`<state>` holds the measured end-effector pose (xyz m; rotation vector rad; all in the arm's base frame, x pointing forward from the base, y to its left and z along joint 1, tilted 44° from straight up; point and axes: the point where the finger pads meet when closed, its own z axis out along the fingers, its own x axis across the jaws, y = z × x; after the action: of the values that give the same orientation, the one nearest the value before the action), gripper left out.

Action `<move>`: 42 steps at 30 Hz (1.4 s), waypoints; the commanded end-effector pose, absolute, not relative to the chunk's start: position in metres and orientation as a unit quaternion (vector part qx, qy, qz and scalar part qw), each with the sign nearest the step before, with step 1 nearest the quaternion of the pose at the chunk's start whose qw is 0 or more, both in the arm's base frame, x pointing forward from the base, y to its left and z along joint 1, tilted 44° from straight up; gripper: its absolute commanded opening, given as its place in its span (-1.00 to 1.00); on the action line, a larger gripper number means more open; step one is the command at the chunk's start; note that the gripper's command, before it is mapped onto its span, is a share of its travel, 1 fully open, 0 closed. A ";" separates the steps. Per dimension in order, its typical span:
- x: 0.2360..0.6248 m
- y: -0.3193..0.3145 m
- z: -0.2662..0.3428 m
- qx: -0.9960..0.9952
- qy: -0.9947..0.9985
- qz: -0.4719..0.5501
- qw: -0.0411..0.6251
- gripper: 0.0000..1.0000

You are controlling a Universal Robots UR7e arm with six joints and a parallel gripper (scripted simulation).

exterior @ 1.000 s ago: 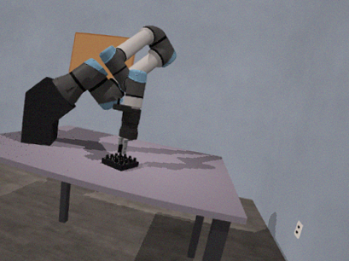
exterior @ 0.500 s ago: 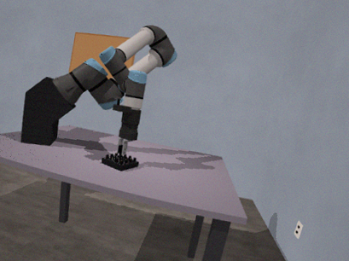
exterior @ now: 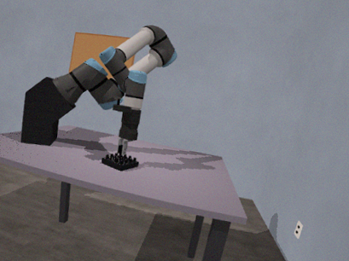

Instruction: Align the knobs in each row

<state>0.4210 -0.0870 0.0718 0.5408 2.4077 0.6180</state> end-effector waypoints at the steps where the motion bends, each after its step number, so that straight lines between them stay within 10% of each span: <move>1: 0.421 -0.087 0.072 0.203 0.904 0.232 0.295 -0.07; 42: 0.429 -0.083 0.062 0.203 0.904 0.232 0.295 -0.07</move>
<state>0.4283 -0.0834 0.0634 0.5406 2.4078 0.6184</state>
